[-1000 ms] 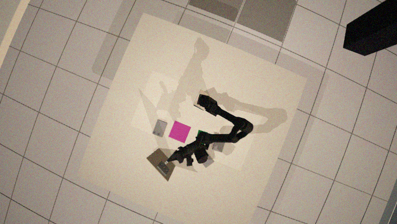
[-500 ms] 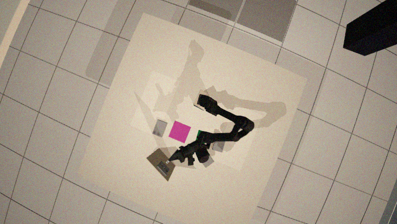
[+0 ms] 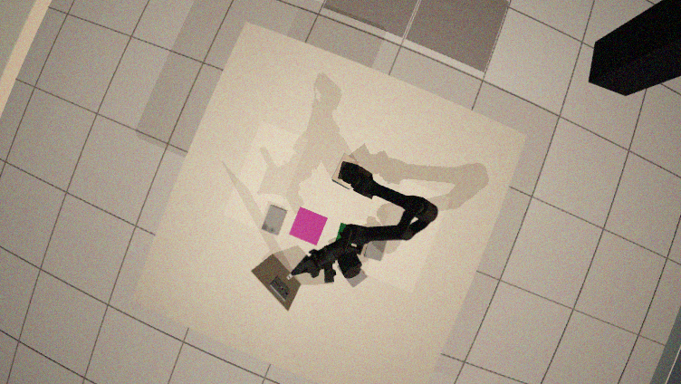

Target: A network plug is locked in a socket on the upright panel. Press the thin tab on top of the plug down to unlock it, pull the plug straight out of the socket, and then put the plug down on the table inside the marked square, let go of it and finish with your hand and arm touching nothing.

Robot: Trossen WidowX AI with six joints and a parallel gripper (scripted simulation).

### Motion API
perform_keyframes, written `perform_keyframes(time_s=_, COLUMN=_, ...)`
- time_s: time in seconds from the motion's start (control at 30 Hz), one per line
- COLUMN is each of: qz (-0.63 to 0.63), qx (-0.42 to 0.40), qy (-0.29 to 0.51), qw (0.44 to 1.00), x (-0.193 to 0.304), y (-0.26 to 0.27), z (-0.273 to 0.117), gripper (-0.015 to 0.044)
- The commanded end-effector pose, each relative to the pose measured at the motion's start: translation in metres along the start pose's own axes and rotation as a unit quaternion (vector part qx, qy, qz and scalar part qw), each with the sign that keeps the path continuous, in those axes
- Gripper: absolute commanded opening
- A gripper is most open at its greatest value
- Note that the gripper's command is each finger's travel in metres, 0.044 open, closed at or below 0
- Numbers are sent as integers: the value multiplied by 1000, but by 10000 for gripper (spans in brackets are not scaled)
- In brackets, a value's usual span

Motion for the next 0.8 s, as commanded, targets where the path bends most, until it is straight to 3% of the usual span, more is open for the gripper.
perform_keyframes(time_s=0.0, qz=0, qx=-1, qy=3, qw=1000, x=2, y=1, z=-3, gripper=0)
perform_keyframes(time_s=0.77, qz=0, qx=-1, qy=3, qw=1000, x=1, y=1, z=-14, gripper=0)
Point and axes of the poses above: the point midway between the two fingers, 35 mm back from their tips, its own z axis out along the fingers, its own y axis across the jaws, x = y × z, the point moved 4 cm from there along -z, back along the fingers, and after that the axes turned 1 degree about -z, right-handed, at the moved point
